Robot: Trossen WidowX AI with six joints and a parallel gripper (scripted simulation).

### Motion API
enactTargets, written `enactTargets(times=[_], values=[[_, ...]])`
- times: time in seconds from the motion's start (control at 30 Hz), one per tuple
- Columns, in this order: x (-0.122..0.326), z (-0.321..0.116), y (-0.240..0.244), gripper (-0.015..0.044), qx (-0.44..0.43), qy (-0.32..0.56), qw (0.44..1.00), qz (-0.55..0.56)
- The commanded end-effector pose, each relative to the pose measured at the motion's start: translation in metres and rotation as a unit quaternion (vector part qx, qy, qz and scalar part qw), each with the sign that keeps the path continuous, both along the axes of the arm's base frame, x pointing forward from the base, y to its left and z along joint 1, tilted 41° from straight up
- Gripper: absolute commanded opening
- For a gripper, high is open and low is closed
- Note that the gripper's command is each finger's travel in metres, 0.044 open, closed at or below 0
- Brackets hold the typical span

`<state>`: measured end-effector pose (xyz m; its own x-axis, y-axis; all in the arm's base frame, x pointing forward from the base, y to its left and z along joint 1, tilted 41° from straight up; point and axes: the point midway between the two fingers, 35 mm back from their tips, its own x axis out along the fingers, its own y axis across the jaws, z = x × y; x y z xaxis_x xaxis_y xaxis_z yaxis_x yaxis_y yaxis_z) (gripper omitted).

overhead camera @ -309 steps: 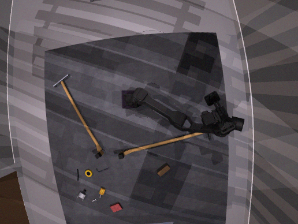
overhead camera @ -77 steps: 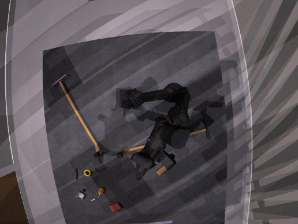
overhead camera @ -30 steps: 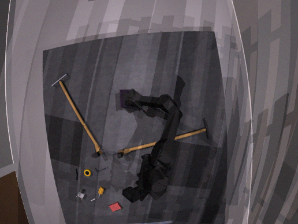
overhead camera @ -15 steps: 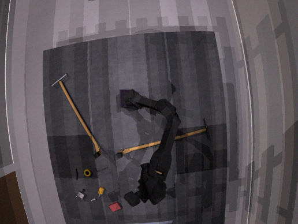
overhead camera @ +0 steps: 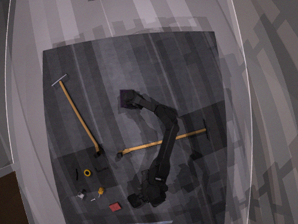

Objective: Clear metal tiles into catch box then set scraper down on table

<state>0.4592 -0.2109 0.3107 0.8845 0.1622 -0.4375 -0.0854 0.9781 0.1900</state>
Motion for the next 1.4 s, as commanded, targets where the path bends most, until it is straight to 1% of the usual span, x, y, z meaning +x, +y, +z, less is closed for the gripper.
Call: enactTargets(times=[0.0,0.7,1.37], values=[[0.011,-0.012,0.012,0.0000,0.024,0.009,1.000,0.011],[0.054,-0.061,0.082,0.0000,0.124,0.061,0.989,0.060],[0.080,-0.110,0.157,0.0000,0.207,0.126,0.965,0.101]])
